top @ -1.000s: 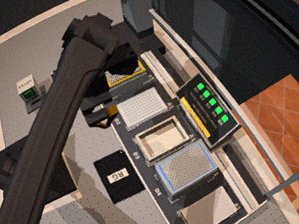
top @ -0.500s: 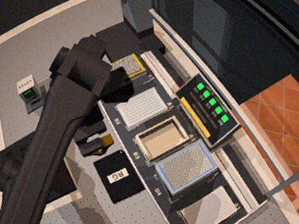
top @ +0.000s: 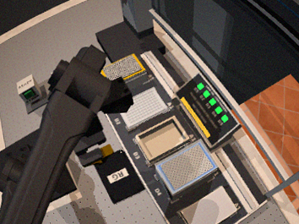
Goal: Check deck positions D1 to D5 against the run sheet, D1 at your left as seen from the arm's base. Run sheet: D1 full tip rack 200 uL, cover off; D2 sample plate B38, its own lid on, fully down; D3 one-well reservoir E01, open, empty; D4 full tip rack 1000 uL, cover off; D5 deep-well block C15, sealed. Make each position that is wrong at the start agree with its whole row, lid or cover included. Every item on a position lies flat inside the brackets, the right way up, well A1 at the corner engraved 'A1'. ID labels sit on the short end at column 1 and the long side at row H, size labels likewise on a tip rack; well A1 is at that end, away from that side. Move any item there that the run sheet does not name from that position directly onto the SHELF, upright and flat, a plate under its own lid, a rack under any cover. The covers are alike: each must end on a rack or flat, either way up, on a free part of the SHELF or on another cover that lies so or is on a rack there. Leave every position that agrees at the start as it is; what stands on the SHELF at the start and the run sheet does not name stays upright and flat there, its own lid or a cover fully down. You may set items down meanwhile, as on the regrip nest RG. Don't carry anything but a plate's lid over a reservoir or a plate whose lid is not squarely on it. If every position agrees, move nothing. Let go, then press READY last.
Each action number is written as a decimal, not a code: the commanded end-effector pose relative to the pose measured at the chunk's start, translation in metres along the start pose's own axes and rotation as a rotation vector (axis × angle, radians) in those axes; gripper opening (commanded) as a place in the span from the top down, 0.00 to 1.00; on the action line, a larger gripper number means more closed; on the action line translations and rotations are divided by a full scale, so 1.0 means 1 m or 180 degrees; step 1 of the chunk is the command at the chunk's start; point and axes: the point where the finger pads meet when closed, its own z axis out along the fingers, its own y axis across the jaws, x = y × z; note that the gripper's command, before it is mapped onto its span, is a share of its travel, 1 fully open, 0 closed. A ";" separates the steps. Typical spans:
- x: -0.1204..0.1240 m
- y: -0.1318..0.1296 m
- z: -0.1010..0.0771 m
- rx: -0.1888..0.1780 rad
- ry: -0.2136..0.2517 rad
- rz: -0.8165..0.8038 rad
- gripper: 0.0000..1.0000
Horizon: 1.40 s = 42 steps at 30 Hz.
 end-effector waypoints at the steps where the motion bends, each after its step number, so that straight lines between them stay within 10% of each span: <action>1: -0.019 -0.001 -0.017 -0.0129 -0.0156 0.0078 0.00; 42: -0.182 -0.006 -0.012 -0.0071 -0.0122 0.0085 0.00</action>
